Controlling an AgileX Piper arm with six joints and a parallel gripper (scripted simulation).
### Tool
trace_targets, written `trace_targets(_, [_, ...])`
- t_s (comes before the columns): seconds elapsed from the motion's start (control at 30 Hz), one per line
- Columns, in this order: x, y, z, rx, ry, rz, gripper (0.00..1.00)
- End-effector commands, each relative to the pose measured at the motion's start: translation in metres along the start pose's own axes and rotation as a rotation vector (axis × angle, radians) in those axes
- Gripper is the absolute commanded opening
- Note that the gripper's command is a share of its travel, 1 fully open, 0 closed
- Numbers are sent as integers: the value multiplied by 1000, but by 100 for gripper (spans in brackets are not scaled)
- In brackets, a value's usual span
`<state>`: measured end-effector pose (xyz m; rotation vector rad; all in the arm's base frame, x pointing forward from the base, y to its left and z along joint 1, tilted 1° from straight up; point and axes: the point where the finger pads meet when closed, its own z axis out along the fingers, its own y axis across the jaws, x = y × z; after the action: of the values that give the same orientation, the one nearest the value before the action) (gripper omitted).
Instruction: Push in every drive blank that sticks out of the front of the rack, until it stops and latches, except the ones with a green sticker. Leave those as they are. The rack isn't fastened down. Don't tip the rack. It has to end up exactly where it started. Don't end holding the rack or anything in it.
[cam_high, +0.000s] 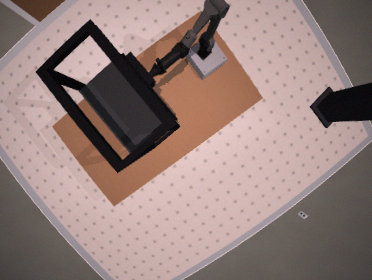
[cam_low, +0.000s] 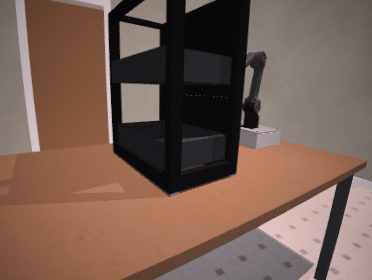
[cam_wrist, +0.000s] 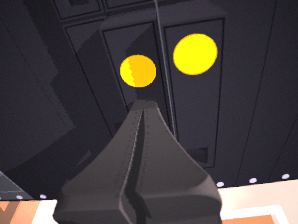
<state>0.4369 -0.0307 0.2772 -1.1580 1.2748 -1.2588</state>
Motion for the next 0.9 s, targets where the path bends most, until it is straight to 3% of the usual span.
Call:
trace_targets(0.0, [0, -1, 1, 2, 1, 0, 0])
trace_targets(0.87, [0, 0, 14, 2, 1, 0, 0])
